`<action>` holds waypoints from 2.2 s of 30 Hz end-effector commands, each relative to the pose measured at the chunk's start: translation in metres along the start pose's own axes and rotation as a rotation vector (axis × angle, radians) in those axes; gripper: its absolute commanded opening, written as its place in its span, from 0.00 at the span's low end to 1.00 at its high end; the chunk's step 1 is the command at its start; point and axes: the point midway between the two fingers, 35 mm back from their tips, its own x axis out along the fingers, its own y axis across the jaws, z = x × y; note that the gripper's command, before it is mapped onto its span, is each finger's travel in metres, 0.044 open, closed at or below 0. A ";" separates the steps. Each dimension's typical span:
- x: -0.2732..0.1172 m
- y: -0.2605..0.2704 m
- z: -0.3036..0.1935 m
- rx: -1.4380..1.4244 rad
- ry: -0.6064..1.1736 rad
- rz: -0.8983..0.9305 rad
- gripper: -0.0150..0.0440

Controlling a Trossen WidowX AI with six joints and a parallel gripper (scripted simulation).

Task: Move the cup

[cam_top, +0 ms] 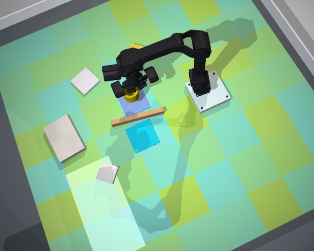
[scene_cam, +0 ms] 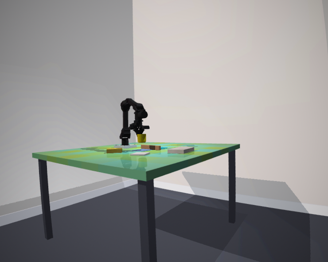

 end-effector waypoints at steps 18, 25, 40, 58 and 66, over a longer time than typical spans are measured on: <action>0.001 0.001 -0.004 -0.001 0.001 -0.001 0.25; 0.000 0.003 -0.017 -0.002 0.004 0.000 0.25; -0.001 0.009 -0.047 -0.004 0.008 0.002 0.25; -0.002 0.016 -0.082 -0.004 0.011 0.003 0.25; -0.002 0.018 -0.098 -0.004 0.013 0.003 0.25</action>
